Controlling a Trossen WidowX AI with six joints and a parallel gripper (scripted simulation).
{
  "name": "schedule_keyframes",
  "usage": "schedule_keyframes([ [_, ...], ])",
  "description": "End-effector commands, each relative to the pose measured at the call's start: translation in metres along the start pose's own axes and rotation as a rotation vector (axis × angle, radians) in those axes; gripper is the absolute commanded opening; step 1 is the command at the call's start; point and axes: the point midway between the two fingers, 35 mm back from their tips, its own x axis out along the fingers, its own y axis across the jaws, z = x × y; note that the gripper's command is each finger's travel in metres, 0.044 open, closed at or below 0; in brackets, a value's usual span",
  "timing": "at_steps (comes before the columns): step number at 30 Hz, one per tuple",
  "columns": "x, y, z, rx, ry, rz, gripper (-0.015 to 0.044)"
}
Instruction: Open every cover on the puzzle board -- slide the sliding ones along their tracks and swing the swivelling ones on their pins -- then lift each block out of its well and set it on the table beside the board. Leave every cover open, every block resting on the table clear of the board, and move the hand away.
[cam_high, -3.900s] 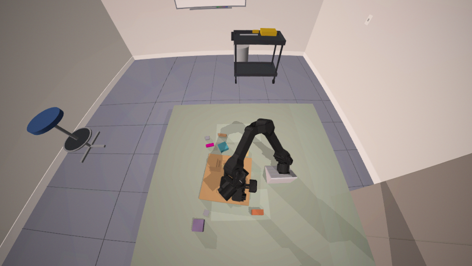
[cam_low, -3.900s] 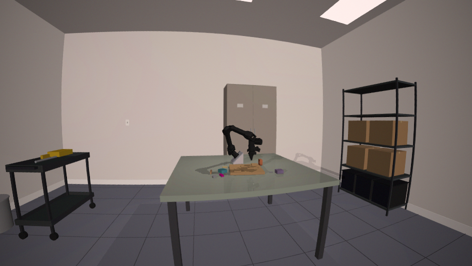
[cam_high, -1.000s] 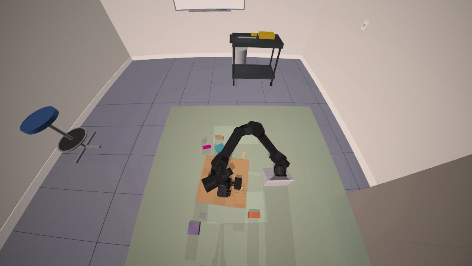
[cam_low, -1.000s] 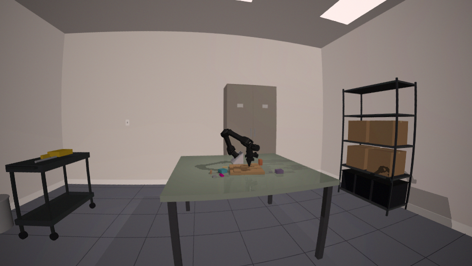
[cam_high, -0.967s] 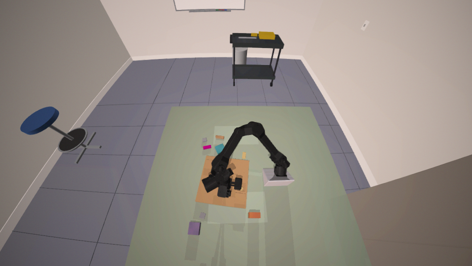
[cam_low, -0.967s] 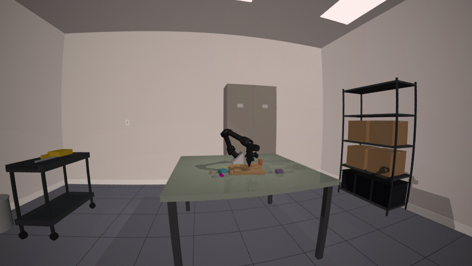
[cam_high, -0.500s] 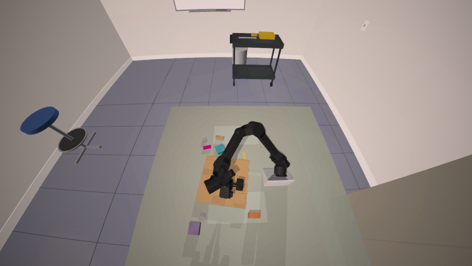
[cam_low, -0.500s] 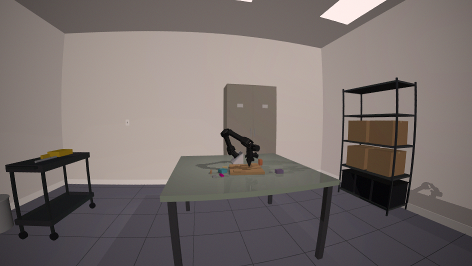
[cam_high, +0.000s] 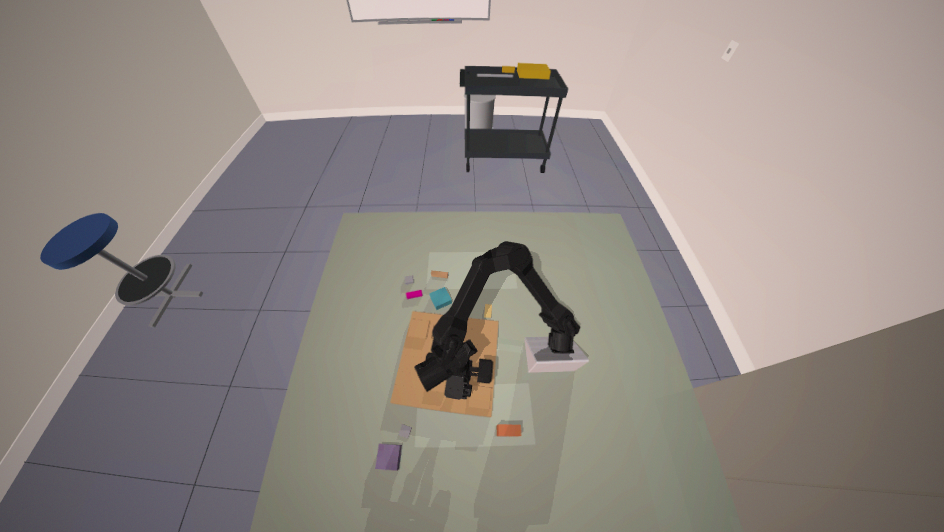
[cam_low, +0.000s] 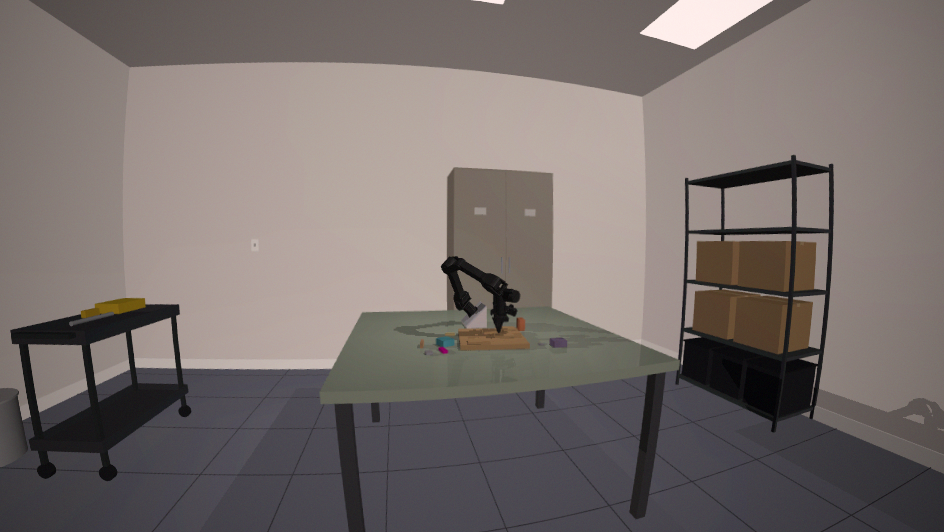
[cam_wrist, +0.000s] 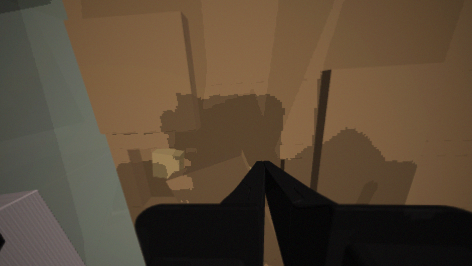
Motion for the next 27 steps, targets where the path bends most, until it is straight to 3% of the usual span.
schedule_keyframes([
  [1,0.001,0.006,0.000,0.003,-0.001,0.005,0.0000],
  [27,0.001,0.037,-0.004,0.002,-0.001,0.006,0.0000],
])
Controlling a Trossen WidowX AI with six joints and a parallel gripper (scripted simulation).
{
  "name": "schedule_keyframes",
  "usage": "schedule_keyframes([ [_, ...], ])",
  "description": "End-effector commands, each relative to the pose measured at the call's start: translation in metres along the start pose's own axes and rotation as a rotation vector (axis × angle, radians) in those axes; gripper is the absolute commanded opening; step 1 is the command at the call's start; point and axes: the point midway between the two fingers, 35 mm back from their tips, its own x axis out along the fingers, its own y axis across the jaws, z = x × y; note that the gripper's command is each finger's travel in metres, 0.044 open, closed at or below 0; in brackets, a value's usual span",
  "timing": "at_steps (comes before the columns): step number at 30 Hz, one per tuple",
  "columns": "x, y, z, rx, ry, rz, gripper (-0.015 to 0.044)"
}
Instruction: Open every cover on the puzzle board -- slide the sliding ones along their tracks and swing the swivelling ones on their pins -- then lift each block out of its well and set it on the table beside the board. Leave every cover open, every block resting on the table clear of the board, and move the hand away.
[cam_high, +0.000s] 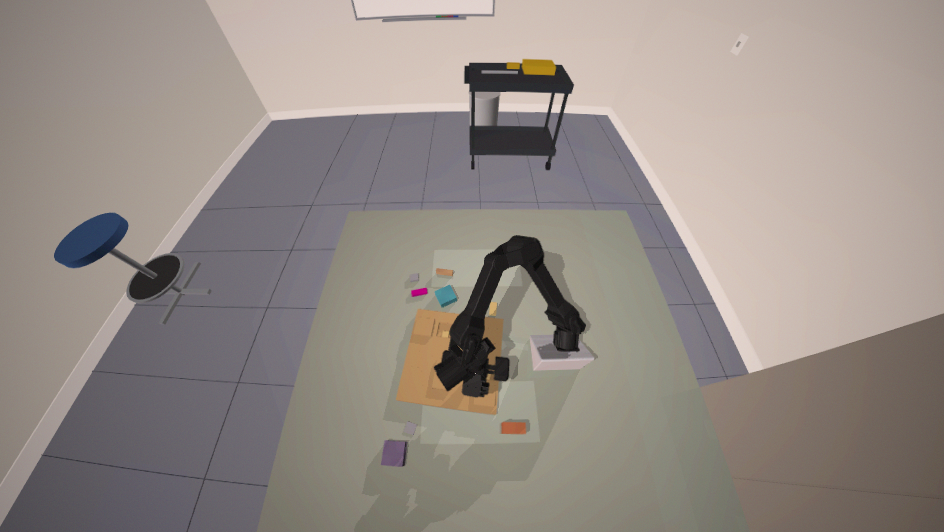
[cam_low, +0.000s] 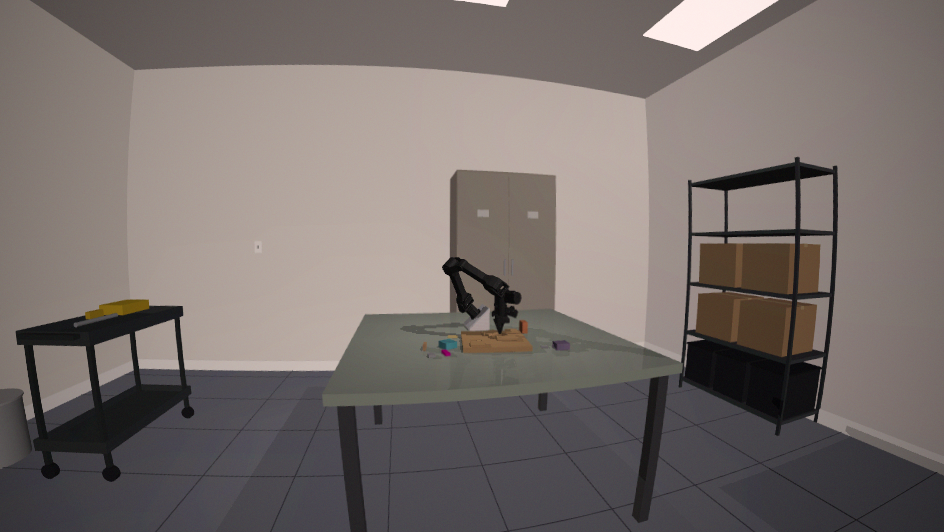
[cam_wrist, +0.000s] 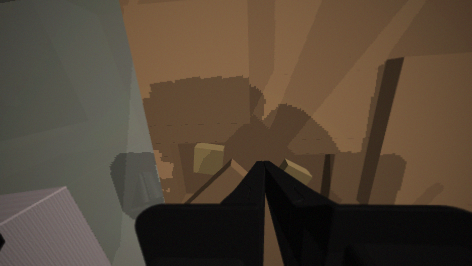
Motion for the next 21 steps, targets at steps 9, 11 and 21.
schedule_keyframes([
  [9,0.000,0.012,-0.004,0.004,-0.003,0.004,0.0000],
  [11,0.000,0.014,-0.005,0.004,-0.003,0.004,0.0000],
  [21,0.000,0.024,-0.010,0.003,-0.002,0.005,0.0000],
])
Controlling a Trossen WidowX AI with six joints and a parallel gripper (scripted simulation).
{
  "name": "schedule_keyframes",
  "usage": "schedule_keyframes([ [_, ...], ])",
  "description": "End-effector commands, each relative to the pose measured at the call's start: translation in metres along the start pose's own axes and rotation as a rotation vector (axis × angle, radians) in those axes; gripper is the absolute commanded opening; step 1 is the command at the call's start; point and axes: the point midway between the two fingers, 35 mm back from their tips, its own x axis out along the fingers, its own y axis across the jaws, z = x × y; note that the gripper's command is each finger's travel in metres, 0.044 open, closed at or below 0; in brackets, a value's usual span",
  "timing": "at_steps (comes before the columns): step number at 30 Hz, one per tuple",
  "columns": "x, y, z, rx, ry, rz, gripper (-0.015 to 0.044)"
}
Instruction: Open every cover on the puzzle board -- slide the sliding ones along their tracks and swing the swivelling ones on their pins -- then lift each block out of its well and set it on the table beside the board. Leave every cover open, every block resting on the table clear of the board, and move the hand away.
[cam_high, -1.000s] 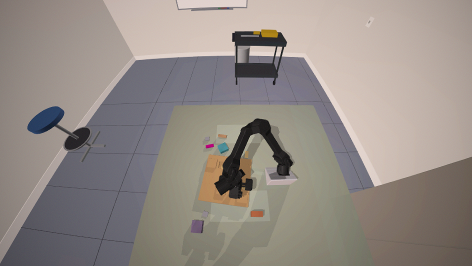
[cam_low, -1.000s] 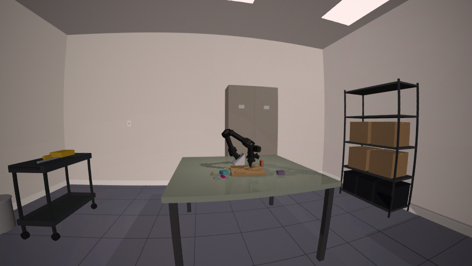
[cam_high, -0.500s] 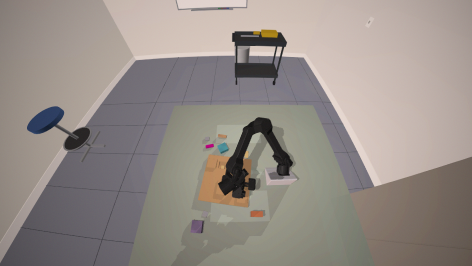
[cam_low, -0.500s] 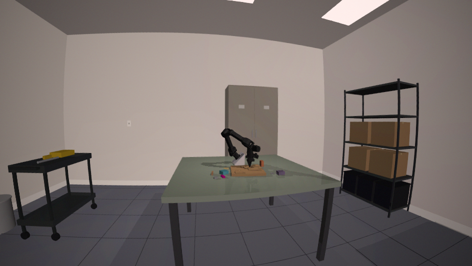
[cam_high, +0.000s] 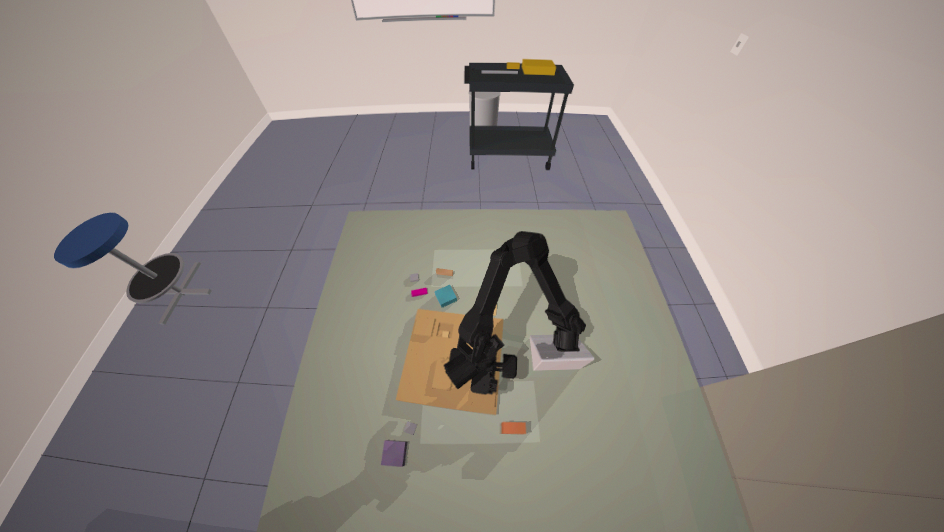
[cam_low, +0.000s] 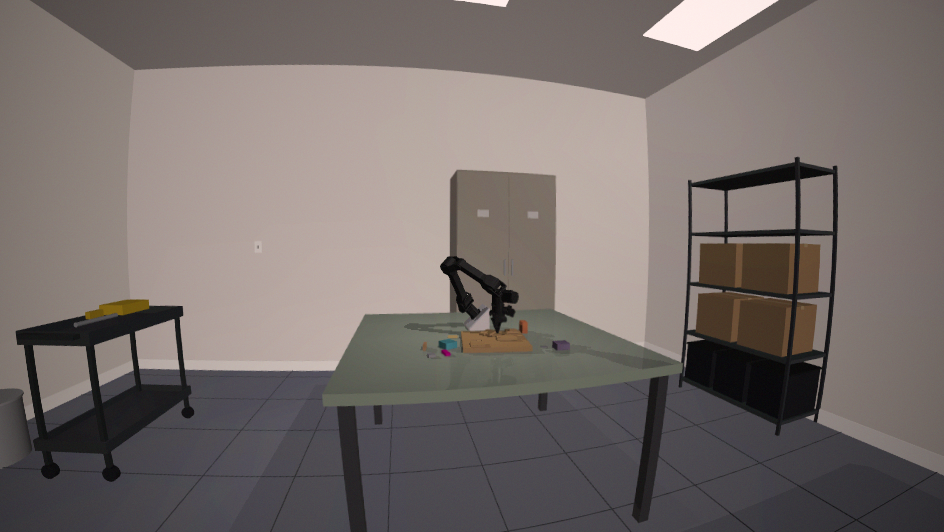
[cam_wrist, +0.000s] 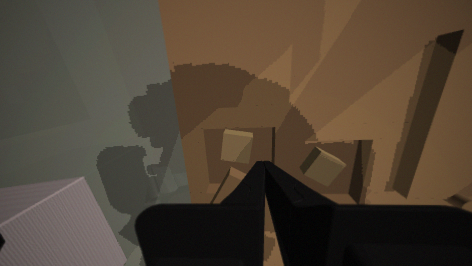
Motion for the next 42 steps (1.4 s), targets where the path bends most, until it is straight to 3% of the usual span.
schedule_keyframes([
  [1,0.000,0.003,-0.001,0.006,-0.003,0.003,0.0000],
  [42,-0.006,0.030,-0.031,0.004,-0.003,0.004,0.0000],
])
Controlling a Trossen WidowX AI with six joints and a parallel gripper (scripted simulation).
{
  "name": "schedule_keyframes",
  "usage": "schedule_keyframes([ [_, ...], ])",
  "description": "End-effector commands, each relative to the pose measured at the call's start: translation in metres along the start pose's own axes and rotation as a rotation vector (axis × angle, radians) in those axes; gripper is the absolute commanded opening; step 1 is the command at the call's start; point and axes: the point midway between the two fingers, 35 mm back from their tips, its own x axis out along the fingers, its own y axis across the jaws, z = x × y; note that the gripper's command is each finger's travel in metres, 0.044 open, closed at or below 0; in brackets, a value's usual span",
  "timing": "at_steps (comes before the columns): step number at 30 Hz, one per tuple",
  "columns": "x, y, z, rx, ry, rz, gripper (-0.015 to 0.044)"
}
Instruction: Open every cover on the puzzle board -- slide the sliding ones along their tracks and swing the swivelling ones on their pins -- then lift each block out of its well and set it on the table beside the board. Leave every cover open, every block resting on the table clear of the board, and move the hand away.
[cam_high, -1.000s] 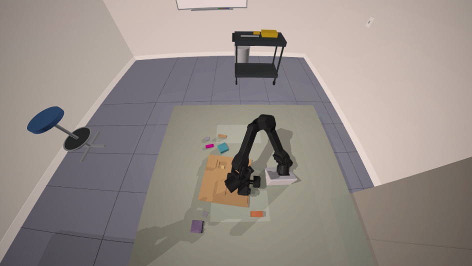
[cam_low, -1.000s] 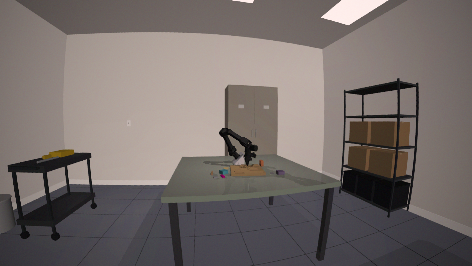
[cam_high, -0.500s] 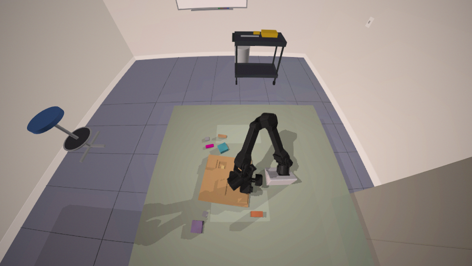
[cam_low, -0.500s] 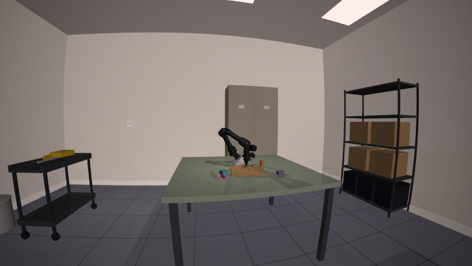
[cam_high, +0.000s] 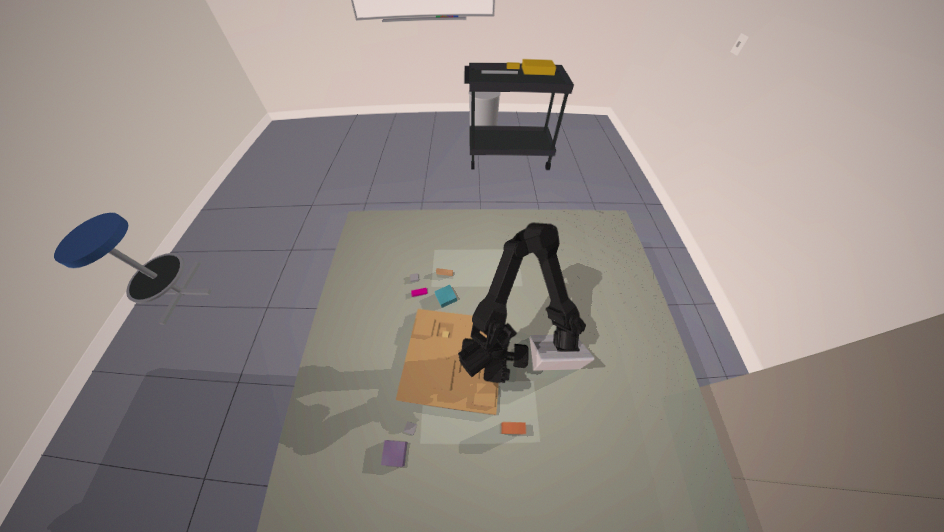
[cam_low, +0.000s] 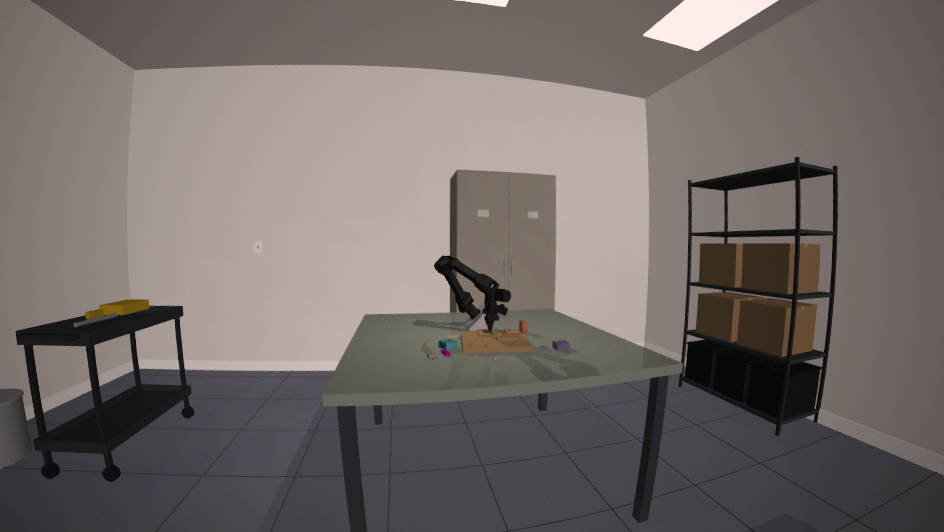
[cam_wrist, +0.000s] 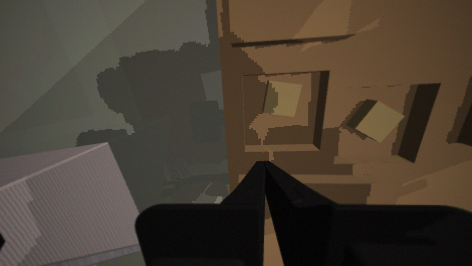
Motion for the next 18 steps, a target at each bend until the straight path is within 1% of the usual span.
schedule_keyframes([
  [1,-0.005,-0.001,0.001,0.005,-0.005,-0.001,0.0000],
  [18,-0.027,0.000,0.001,0.005,-0.007,-0.001,0.0000],
])
